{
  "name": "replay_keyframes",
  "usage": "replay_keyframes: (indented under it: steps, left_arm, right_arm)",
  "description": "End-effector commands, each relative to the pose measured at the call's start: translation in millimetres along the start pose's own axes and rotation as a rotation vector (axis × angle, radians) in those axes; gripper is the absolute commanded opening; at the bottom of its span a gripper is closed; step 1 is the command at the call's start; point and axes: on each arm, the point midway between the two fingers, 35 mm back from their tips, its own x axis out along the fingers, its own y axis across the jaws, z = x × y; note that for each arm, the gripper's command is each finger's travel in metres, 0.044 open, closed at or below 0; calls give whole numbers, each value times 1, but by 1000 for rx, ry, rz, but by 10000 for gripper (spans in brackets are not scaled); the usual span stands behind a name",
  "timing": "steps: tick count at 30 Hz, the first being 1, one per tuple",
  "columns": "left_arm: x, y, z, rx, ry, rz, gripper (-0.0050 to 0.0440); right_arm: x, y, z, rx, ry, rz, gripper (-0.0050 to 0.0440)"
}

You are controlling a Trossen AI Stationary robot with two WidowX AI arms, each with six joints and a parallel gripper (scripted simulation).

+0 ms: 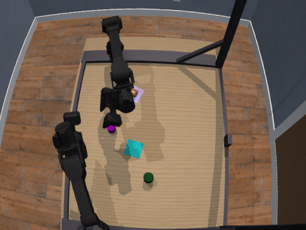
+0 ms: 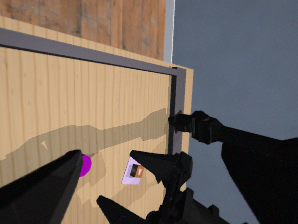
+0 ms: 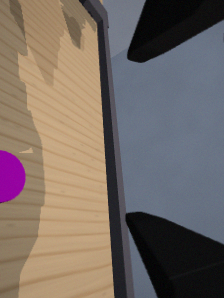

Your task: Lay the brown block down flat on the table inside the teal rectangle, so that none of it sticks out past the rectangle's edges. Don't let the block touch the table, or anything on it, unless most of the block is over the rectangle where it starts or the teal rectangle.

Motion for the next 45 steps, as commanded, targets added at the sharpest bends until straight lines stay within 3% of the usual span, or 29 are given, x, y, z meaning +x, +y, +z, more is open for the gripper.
replay_keyframes:
  steps: [1, 10, 12, 26, 36, 45]
  left_arm:
    - [-21, -30, -23, 224, 6, -73, 440]
    - [-32, -51, -81, 778, 25, -136, 440]
    - [-32, -51, -81, 778, 25, -136, 440]
    - [-57, -72, -158, 1484, 0, -254, 440]
    - [-63, -74, -172, 1613, -10, -278, 440]
    - [-63, -75, -171, 1610, -11, -278, 440]
  right_arm:
    - [-21, 8, 0, 136, -55, 12, 440]
    - [-50, 57, 24, 505, -237, 149, 440]
    - [-50, 57, 24, 505, -237, 149, 440]
    - [-100, 140, 64, 1151, -550, 366, 440]
    - [-113, 166, 78, 1334, -634, 439, 440]
    - [-114, 167, 78, 1352, -639, 439, 440]
